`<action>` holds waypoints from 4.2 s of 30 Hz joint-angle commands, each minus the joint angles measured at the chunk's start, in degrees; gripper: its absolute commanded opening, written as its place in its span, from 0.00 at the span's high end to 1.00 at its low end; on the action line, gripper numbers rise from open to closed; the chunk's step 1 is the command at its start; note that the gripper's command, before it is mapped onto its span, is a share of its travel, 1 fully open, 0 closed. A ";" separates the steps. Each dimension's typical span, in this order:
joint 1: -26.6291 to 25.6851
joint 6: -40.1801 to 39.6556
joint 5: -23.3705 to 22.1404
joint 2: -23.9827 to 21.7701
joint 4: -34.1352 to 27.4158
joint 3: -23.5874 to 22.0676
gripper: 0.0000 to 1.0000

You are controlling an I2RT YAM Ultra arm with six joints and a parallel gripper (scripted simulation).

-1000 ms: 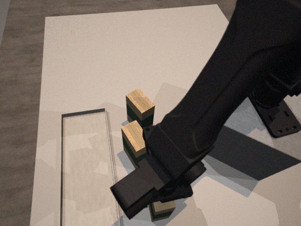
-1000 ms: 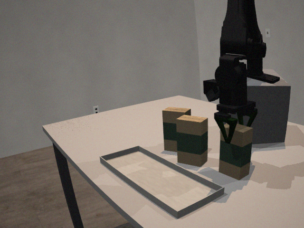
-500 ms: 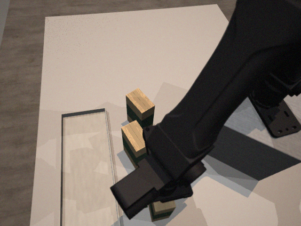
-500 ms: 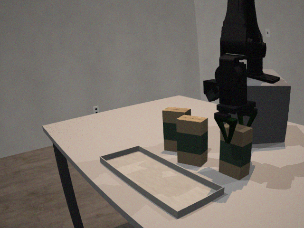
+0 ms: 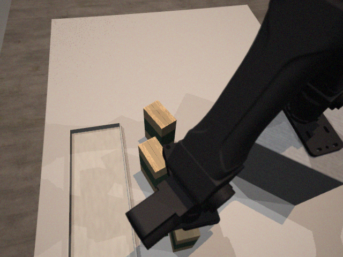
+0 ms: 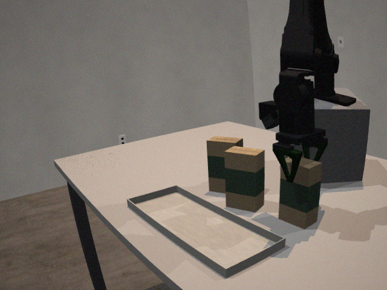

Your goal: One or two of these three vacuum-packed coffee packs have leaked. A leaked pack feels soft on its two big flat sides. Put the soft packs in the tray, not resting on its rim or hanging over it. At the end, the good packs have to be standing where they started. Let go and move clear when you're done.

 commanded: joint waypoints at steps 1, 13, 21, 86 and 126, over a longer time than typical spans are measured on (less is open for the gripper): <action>0.39 0.32 0.69 0.15 -0.08 -0.97 0.24; 0.39 0.29 0.69 0.15 -0.20 -0.71 0.78; 0.39 0.29 0.69 0.15 -0.20 -0.71 0.78; -0.97 -0.66 0.63 -10.96 -12.21 3.17 0.78; -5.49 -5.12 -0.24 1.53 -18.96 20.46 0.78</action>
